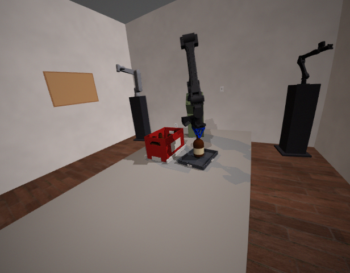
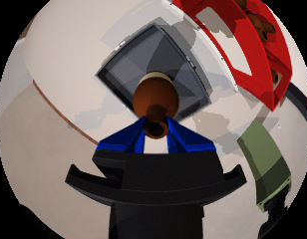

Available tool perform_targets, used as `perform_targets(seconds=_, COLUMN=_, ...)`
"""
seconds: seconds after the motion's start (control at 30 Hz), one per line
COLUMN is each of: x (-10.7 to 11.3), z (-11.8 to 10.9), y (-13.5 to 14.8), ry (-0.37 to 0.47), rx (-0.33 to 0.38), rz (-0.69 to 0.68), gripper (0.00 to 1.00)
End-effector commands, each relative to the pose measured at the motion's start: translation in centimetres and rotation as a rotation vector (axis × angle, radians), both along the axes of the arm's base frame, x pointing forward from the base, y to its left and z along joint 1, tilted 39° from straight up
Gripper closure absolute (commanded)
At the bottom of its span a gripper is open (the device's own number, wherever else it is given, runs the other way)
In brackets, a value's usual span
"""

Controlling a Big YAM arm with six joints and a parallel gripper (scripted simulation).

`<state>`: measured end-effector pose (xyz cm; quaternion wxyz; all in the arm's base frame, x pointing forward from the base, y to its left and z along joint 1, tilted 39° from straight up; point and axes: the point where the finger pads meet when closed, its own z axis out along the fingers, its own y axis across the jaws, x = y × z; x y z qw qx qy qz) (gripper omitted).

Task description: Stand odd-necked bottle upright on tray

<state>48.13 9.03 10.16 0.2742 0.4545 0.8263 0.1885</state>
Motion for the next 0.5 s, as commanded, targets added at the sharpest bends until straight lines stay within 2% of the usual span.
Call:
perform_targets(seconds=0.0, x=1.03, z=0.84, y=-0.14, ry=-0.014, rx=-0.004, rz=0.005, gripper=1.0)
perform_targets(seconds=0.33, x=1.33, z=0.8, y=-0.09, ry=-0.023, rx=-0.002, rz=0.004, gripper=1.0)
perform_targets(seconds=0.37, x=1.41, z=1.41, y=-0.06, ry=-0.037, rx=0.001, rz=0.005, gripper=1.0)
perform_targets(seconds=0.47, x=1.51, z=0.66, y=-0.08, ry=-0.026, rx=-0.001, rz=0.004, gripper=1.0)
